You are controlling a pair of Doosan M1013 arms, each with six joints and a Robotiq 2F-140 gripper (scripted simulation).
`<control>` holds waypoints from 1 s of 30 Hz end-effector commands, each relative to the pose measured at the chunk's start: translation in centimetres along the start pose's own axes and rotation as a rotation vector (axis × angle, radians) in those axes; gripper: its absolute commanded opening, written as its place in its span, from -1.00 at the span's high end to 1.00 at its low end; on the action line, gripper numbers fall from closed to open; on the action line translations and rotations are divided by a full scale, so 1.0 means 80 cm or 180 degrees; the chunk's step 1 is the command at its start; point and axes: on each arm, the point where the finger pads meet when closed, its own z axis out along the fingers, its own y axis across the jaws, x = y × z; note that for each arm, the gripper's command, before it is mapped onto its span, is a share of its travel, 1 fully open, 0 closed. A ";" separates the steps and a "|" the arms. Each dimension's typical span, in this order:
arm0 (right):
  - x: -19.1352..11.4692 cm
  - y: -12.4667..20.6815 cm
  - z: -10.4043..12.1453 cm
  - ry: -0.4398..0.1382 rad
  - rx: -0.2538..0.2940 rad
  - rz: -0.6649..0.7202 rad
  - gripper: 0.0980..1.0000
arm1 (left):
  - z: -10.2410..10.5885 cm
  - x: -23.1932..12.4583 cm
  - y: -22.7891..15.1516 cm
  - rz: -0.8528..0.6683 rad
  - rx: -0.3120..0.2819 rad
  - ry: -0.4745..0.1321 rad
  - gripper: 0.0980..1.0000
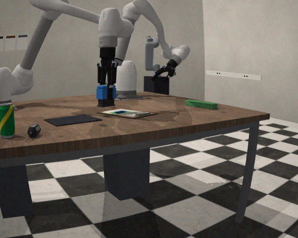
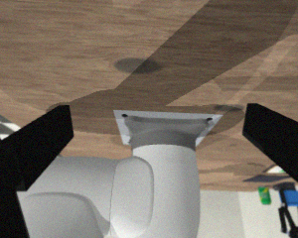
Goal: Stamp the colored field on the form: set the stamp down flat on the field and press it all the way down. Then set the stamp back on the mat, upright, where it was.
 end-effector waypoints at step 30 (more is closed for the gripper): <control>-0.231 -0.014 -0.001 0.0005 -0.0014 0.0674 0.63 | -0.005 0.002 0.002 0.0015 -0.0027 0.0005 -1.00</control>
